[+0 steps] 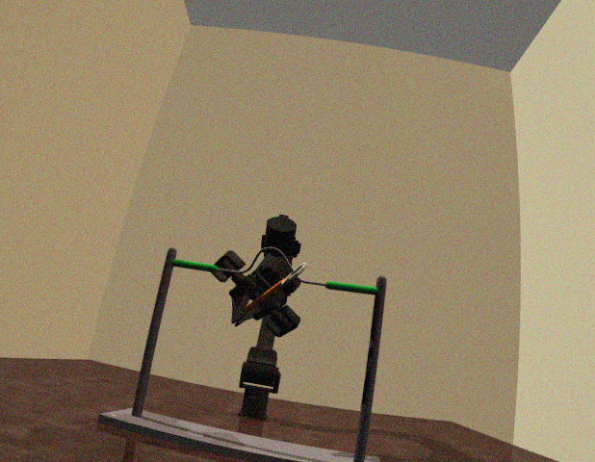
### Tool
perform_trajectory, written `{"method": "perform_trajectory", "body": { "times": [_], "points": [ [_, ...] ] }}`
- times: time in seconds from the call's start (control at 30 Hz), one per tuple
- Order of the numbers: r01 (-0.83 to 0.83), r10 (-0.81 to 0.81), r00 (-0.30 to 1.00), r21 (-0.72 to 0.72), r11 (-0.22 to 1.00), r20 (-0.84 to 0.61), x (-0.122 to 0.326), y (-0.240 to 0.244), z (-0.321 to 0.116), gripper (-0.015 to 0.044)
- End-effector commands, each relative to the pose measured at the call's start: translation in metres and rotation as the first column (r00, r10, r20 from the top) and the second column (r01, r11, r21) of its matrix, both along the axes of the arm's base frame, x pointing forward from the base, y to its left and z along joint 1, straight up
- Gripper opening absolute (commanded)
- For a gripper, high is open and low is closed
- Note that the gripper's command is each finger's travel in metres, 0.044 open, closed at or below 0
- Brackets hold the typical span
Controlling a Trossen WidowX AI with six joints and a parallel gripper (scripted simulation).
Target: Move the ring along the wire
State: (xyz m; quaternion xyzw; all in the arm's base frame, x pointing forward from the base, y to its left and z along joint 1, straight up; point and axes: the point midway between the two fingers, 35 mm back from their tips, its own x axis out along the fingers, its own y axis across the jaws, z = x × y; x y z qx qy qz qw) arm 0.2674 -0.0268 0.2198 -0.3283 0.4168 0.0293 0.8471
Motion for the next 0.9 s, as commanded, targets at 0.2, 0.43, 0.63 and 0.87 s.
{"method": "perform_trajectory", "body": {
  "times": [0.2,0.43,0.63,0.87],
  "points": [
    [0.014,-0.037,0.993,0.199,0.98,0.113,0.004,0.024,-0.028,-0.015],
    [0.01,-0.093,0.971,0.352,0.936,0.219,0.013,0.047,-0.046,-0.015],
    [0.038,-0.184,0.95,0.489,0.871,0.254,0.017,0.074,-0.056,-0.015],
    [0.073,-0.267,0.931,0.592,0.803,0.247,0.018,0.098,-0.059,-0.015]
  ]
}}
